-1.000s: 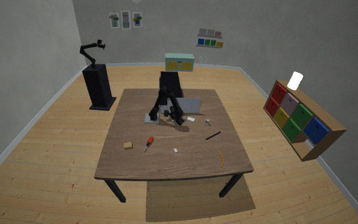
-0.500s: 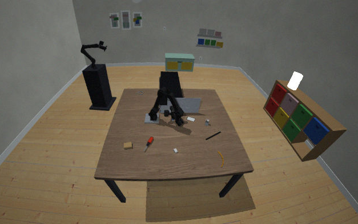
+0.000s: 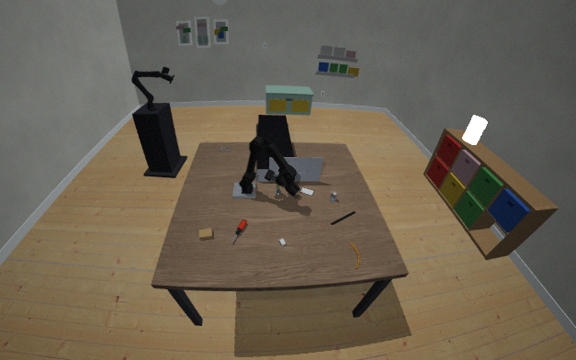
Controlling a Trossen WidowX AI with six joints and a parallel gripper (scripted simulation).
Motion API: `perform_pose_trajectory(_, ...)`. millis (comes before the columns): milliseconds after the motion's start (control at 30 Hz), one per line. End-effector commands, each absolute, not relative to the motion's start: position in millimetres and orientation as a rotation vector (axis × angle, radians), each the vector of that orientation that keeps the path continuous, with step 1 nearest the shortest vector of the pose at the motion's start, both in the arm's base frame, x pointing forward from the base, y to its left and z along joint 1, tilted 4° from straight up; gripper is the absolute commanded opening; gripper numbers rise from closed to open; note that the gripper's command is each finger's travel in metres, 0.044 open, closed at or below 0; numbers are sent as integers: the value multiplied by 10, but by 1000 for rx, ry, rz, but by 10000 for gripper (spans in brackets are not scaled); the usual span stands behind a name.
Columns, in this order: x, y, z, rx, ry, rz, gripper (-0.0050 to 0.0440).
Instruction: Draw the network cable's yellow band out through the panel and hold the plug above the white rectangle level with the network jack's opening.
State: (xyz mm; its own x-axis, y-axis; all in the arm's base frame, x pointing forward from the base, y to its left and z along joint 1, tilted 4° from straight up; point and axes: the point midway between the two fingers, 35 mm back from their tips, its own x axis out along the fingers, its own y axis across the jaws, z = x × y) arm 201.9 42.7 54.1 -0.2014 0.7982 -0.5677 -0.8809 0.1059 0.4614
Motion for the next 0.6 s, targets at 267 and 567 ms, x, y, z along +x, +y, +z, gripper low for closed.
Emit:
perform_pose_trajectory(267,2119,354,637,-12,1318,1176,440)
perform_pose_trajectory(567,2204,288,727,120,1543,773,440)
